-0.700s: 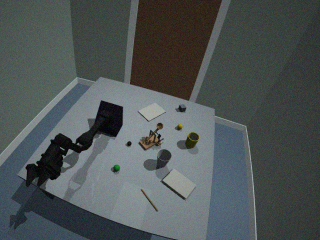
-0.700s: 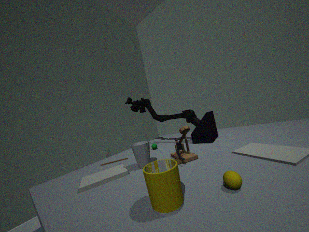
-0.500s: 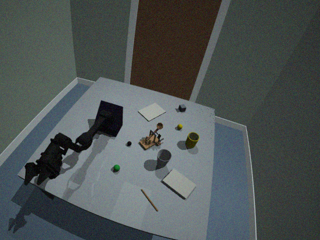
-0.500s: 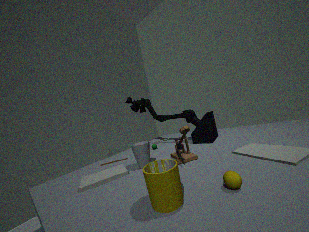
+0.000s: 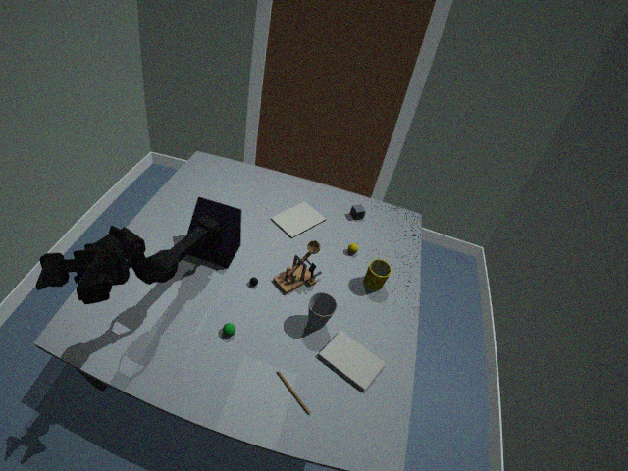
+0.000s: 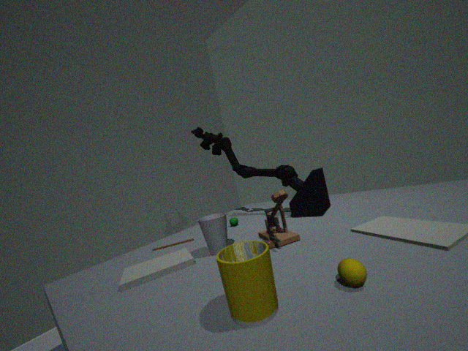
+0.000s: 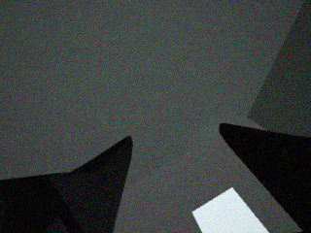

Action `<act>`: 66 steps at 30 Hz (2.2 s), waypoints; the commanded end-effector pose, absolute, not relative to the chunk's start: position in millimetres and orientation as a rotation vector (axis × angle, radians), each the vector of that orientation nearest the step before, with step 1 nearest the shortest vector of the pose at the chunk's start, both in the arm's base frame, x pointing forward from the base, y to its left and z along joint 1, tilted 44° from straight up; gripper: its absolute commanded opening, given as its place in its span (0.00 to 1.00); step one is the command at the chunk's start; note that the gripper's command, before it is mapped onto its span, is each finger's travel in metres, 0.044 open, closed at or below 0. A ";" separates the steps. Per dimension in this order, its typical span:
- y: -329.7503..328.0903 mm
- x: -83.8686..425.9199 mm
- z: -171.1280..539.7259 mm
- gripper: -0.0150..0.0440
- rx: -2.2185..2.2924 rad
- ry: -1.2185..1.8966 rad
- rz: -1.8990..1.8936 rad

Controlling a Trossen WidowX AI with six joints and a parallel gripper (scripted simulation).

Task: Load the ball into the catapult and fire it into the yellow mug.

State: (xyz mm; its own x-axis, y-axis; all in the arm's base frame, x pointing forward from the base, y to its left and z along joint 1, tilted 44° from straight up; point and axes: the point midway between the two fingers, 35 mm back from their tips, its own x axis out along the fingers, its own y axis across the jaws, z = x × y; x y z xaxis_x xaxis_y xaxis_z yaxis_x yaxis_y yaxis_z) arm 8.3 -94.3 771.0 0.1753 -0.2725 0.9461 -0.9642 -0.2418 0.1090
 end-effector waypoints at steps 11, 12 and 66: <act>21.4 53.1 768.5 1.00 1.373 -1.041 0.996; 30.4 57.9 766.8 1.00 1.351 -1.030 0.986; 229.2 346.7 552.9 1.00 0.411 -0.270 0.365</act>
